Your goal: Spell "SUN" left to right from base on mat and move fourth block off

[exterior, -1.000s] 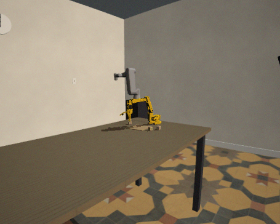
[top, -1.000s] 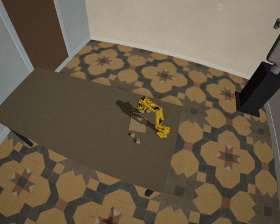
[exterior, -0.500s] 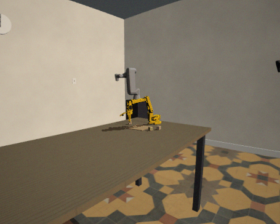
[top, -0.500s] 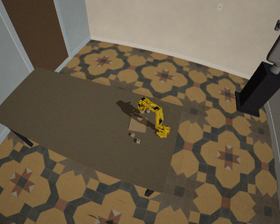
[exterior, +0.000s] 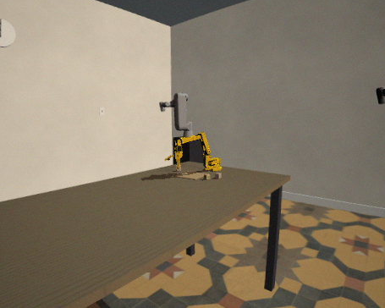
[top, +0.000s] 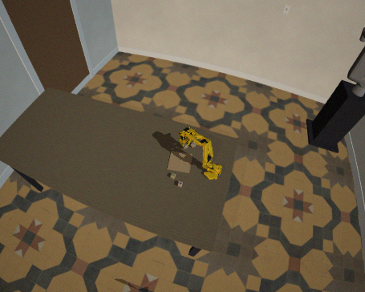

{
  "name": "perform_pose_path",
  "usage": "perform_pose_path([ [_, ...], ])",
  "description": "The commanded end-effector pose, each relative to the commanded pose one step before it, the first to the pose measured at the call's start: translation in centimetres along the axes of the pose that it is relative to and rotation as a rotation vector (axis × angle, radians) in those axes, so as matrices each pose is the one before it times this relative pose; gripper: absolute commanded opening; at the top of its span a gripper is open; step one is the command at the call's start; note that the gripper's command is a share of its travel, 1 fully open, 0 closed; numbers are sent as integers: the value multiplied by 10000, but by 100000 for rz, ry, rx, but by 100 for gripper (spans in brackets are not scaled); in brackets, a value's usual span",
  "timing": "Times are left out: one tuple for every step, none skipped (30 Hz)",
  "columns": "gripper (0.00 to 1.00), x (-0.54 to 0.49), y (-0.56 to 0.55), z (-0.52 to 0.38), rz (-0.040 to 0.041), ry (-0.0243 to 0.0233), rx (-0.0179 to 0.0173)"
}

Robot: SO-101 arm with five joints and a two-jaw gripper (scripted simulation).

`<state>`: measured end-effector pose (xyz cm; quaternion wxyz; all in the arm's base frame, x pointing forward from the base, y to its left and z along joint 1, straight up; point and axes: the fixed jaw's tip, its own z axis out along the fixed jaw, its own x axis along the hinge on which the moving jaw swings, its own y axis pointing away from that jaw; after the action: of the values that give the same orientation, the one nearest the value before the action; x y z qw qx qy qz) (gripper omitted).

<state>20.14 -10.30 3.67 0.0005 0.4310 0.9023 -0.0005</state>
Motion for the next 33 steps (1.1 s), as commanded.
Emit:
perform_pose_path([
  [0,-8384,2421,-13271,234,-7571,-3170],
  [0,-3,1,532,0,0,0],
  [0,-2,1,650,0,0,0],
  [0,1,0,727,0,0,0],
  [0,4,-2,753,0,0,0],
  [0,7,-3,726,0,0,0],
  [0,9,-4,649,0,0,0],
  [0,9,-4,530,0,0,0],
  [0,8,-3,385,0,0,0],
  [0,5,-2,233,0,0,0],
  [0,2,-1,100,0,0,0],
  [0,0,0,16,0,0,0],
  [0,0,0,0,0,0,0],
  [0,0,0,0,0,0,0],
  [0,0,0,16,0,0,0],
  [0,-1,0,100,0,0,0],
  [0,-2,1,235,0,0,0],
  [0,-3,1,388,0,0,0],
  [0,-3,1,533,0,0,0],
  [0,-1,0,651,0,0,0],
  [0,2,-1,728,0,0,0],
  [0,5,-2,754,0,0,0],
  [0,8,-3,727,0,0,0],
  [0,9,-4,649,0,0,0],
  [0,9,-4,531,0,0,0],
  [0,8,-3,386,0,0,0],
  [0,5,-2,233,0,0,0],
  [0,2,-1,100,0,0,0],
  [0,0,0,16,0,0,0],
  [0,0,0,0,0,0,0],
  [0,0,0,0,0,0,0],
  [0,0,0,16,0,0,0],
  [0,-1,0,100,0,0,0],
])
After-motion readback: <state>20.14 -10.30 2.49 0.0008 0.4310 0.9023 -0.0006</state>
